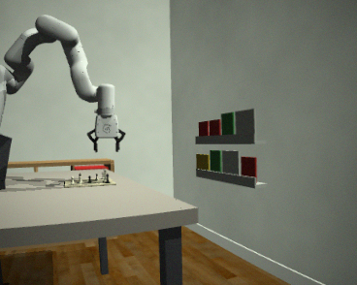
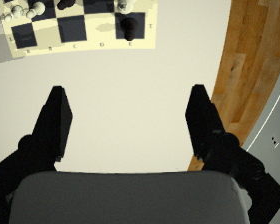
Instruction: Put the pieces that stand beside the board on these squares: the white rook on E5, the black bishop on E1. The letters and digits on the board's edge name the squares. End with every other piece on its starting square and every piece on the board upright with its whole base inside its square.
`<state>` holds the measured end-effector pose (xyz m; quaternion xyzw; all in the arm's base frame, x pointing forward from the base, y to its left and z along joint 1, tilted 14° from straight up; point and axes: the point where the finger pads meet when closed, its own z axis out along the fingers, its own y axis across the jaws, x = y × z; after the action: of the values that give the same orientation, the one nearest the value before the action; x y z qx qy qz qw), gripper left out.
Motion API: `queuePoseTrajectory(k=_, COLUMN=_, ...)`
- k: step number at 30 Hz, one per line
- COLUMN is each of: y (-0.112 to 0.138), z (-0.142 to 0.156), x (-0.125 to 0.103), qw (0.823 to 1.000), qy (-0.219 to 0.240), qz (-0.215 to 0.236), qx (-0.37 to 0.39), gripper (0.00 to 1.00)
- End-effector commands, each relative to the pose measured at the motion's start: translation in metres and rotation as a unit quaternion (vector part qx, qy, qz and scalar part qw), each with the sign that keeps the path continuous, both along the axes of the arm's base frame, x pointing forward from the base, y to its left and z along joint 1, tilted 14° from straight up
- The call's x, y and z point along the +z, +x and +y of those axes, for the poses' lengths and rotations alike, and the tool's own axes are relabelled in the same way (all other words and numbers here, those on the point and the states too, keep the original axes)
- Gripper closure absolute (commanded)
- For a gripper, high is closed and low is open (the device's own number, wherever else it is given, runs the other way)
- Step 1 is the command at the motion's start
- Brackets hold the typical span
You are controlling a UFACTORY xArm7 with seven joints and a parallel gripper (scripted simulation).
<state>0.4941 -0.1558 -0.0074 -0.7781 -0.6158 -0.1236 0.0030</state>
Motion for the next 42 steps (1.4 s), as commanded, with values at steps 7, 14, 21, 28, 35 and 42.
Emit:
queuePoseTrajectory(k=7, y=-0.007, z=-0.007, x=0.040, qw=1.000, qy=-0.001, qz=-0.002, qx=-0.001, gripper=0.00)
queuePoseTrajectory(k=14, y=-0.008, z=-0.008, x=0.046, qw=1.000, qy=-0.001, qz=-0.002, qx=-0.001, gripper=0.00)
queuePoseTrajectory(k=21, y=-0.008, z=-0.008, x=0.046, qw=1.000, qy=-0.001, qz=-0.002, qx=-0.001, gripper=0.00)
queuePoseTrajectory(k=28, y=-0.008, z=-0.008, x=0.046, qw=1.000, qy=-0.001, qz=-0.002, qx=-0.001, gripper=0.00)
queuePoseTrajectory(k=35, y=-0.008, z=-0.008, x=0.046, qw=1.000, qy=-0.001, qz=-0.002, qx=-0.001, gripper=0.00)
queuePoseTrajectory(k=42, y=-0.008, z=-0.008, x=0.046, qw=1.000, qy=-0.001, qz=-0.002, qx=-0.001, gripper=0.00)
